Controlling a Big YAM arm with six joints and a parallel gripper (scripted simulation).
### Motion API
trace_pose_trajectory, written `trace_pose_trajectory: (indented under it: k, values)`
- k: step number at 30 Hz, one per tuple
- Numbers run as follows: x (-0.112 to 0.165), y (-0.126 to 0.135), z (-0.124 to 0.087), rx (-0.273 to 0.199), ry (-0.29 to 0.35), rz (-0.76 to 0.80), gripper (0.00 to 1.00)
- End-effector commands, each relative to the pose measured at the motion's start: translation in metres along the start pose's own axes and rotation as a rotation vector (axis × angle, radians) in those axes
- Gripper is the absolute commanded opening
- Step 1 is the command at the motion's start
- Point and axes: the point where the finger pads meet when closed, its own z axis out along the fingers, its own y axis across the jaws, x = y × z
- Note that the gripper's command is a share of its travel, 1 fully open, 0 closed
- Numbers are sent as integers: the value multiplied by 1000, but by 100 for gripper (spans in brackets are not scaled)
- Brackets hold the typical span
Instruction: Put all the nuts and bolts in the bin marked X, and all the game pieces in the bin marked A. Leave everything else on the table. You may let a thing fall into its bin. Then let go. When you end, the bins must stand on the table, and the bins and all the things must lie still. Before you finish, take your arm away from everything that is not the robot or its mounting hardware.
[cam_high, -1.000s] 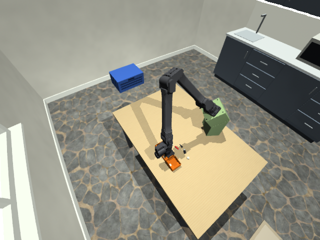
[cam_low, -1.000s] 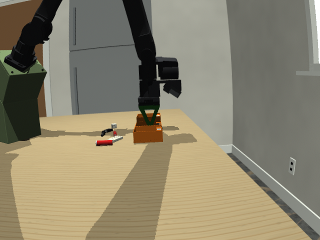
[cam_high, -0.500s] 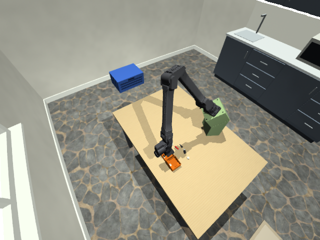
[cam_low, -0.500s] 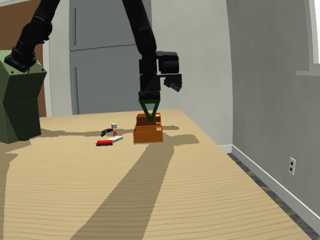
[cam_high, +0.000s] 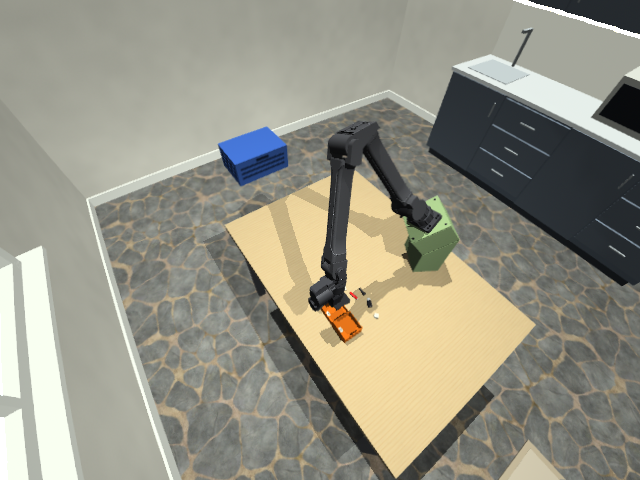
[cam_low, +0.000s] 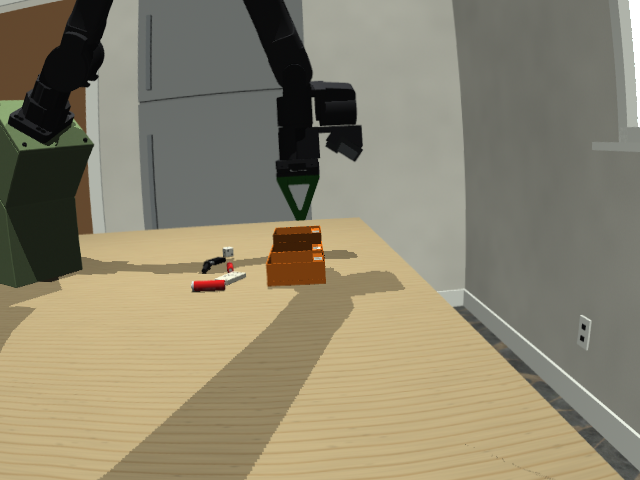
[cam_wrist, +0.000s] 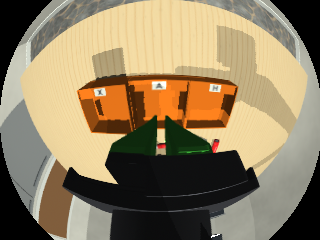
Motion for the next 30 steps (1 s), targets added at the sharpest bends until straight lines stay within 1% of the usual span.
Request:
trace_pose_trajectory:
  k: [1, 2, 4, 5, 6, 9, 10, 13, 15, 24, 26, 27, 28, 29, 30]
  values:
    - [2, 9, -8, -10, 1, -5, 9]
    - [9, 12, -1, -9, 20, -14, 9]
    - [9, 12, -1, -9, 18, -13, 9]
    - [5, 12, -3, -10, 6, -8, 9]
    - [7, 17, -1, -8, 10, -10, 9]
    - [-7, 33, -5, -11, -15, 2, 9]
    - [-7, 38, -5, -11, -16, 2, 9]
    - [-5, 53, -5, -11, -12, 0, 9]
    - [-5, 53, -5, -11, -12, 0, 9]
    - [1, 99, -6, -12, -7, -4, 9]
    - [1, 100, -7, -12, -7, -3, 9]
    - [-10, 96, -18, -19, -34, 13, 9]
    - [-12, 93, -18, -17, -36, 19, 9]
    - [-13, 81, -13, -2, -28, 39, 9]
    - [-13, 81, -13, -2, -28, 39, 9]
